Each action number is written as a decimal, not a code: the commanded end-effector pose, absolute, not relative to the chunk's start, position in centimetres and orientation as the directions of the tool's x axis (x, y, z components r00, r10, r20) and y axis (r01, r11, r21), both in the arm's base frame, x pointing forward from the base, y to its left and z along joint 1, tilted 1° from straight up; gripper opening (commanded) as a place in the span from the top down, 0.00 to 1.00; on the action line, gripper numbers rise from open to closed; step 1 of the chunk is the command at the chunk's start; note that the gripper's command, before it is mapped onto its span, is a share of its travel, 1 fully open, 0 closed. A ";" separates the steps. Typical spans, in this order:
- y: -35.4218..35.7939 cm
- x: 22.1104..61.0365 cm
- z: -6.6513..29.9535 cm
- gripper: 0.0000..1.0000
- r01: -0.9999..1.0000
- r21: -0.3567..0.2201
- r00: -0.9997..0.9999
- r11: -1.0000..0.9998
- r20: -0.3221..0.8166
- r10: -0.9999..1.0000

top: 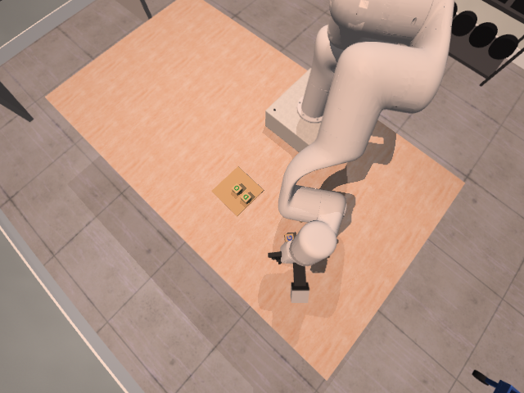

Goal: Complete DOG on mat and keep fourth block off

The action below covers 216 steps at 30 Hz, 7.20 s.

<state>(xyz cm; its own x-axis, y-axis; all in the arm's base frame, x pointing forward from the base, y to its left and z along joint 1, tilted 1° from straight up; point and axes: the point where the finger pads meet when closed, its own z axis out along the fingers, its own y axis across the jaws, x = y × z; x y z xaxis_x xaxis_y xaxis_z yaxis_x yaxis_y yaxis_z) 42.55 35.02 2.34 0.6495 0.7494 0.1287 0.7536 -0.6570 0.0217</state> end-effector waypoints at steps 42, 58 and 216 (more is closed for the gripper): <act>31.6 40.5 3.3 0.00 0.190 0.014 0.981 -0.982 -0.027 0.190; 29.2 38.8 4.3 0.00 -0.250 0.112 0.961 -0.962 -0.088 -0.261; 14.4 38.5 5.7 0.00 -0.956 0.277 0.121 -0.098 0.070 -0.990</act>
<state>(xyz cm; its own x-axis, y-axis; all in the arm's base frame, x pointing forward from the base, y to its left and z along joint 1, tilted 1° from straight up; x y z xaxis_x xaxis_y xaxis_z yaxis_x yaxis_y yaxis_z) 37.24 15.26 6.39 0.0324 -0.9916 0.1248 -0.9489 0.0087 0.3156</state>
